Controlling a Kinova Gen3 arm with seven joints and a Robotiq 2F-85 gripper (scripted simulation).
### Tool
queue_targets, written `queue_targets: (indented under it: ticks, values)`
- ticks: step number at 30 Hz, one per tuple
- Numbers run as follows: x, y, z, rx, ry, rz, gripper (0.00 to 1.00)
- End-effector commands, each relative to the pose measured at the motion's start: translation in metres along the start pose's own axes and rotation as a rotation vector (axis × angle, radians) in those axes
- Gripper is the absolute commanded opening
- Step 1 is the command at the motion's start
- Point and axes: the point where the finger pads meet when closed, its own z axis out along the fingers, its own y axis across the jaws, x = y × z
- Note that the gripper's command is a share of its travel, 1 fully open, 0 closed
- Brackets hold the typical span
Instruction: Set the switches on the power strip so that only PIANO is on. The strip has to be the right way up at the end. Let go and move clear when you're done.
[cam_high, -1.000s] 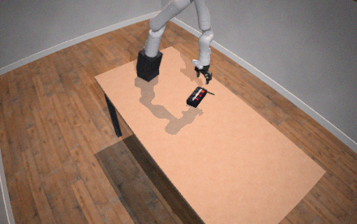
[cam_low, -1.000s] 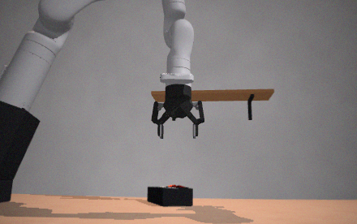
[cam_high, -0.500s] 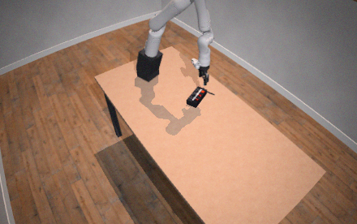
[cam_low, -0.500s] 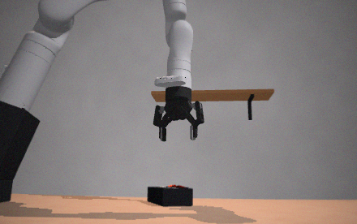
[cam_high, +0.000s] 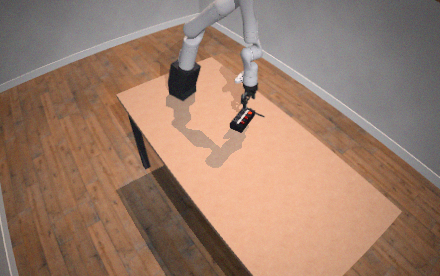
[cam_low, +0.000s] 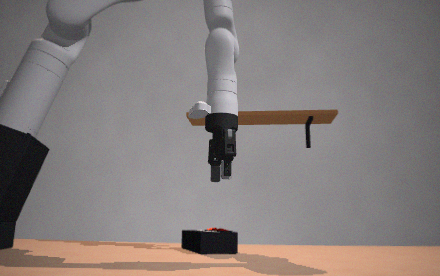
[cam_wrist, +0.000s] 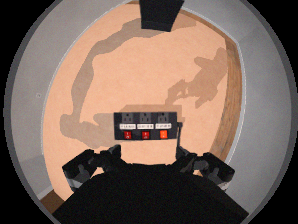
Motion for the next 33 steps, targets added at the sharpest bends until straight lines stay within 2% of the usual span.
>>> queue_targets:
  ticks: [1, 2, 4, 12, 19, 21, 27, 33]
  values:
    - [0.003, -0.008, 0.007, 0.003, 0.006, 0.159, 1.00]
    - [0.003, -0.010, 0.009, 0.004, 0.005, 0.237, 1.00]
    - [0.003, -0.010, 0.009, 0.004, 0.005, 0.237, 1.00]
    - [0.004, -0.026, 0.022, 0.012, -0.003, 0.824, 1.00]
    - [0.007, -0.040, 0.030, 0.026, -0.012, 1.220, 1.00]
    - [0.007, -0.040, 0.030, 0.026, -0.012, 1.220, 1.00]
    - [0.009, -0.048, 0.035, 0.035, -0.019, 1.429, 1.00]
    - [0.011, -0.051, 0.036, 0.040, -0.022, 1.515, 1.00]
